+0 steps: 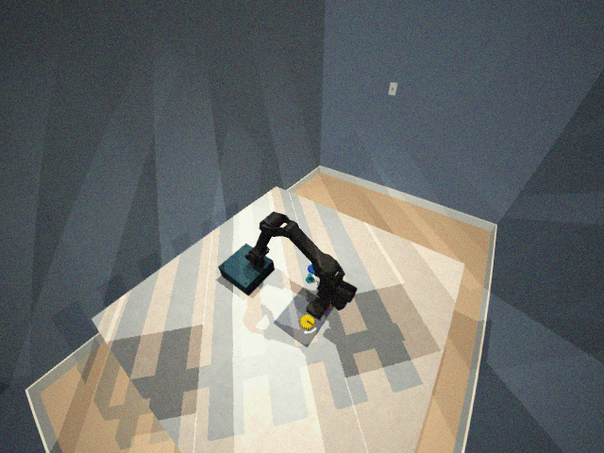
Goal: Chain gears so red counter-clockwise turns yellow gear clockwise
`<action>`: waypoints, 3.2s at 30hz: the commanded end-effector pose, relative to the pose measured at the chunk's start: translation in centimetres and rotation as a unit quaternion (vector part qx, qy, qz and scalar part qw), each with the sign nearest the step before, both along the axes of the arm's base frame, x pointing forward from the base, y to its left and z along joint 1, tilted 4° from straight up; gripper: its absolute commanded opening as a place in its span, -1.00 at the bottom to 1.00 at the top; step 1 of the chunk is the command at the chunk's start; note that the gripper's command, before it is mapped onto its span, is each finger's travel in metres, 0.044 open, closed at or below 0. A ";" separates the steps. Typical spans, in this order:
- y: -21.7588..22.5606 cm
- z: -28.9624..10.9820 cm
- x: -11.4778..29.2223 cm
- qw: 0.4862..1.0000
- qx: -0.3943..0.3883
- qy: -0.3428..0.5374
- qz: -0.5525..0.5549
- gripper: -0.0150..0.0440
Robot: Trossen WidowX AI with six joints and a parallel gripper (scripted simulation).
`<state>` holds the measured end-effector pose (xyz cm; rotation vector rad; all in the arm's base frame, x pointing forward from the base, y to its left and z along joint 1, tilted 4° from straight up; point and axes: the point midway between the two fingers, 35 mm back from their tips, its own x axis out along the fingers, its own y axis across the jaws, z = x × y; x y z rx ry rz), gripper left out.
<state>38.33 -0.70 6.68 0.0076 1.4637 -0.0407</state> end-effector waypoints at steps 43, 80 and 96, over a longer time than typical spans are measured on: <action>-0.1 -2.9 0.2 1.000 0.000 0.003 0.017 -0.49; 0.0 -1.5 0.2 0.989 0.017 -0.001 -0.148 -0.02; 9.0 0.3 -9.1 0.982 0.024 0.005 -0.185 0.78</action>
